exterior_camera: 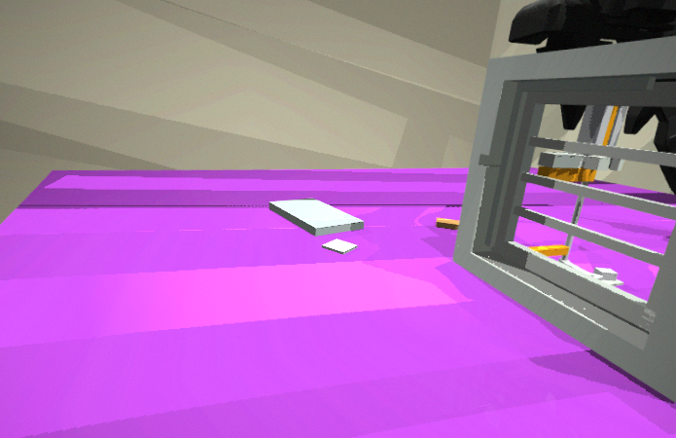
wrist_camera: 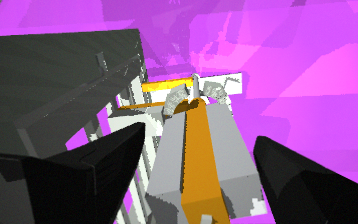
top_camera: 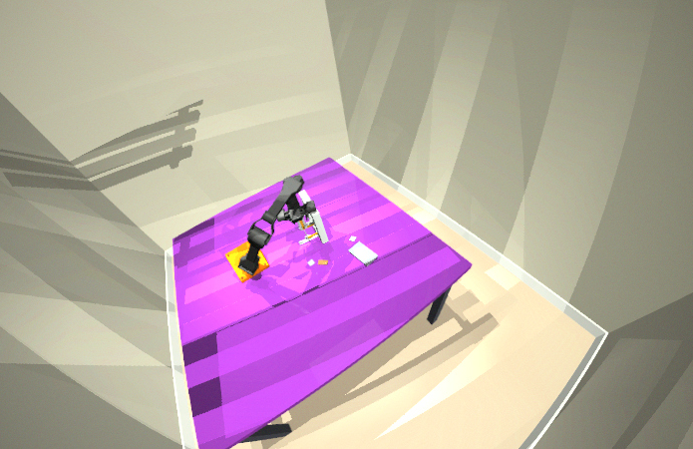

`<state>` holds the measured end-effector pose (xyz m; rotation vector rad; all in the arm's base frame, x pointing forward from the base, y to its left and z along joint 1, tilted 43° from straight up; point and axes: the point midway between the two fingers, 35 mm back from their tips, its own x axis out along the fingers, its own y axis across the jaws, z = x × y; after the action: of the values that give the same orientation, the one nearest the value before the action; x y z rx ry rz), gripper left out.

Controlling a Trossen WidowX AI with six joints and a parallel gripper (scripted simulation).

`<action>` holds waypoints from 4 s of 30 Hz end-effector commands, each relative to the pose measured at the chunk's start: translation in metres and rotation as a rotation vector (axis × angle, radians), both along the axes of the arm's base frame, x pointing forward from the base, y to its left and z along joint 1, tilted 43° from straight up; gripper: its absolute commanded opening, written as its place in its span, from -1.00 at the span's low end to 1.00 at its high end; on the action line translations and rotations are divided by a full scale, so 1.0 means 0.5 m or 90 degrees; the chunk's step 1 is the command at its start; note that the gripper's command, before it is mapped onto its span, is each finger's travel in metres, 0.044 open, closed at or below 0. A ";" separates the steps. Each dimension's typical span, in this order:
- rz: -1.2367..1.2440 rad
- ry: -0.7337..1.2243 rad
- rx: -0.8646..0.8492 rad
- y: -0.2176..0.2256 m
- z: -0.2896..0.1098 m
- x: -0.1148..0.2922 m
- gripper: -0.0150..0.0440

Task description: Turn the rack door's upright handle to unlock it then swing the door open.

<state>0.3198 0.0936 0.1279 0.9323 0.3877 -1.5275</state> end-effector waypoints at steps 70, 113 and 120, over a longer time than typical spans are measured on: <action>1.663 1.506 -0.151 -0.001 -0.001 0.000 0.50; 1.561 1.417 -0.138 0.006 -0.009 -0.015 -0.42; 1.499 1.363 -0.130 0.012 -0.015 -0.027 -0.42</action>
<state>0.3085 0.0984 0.1227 -1.6204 1.6816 0.5286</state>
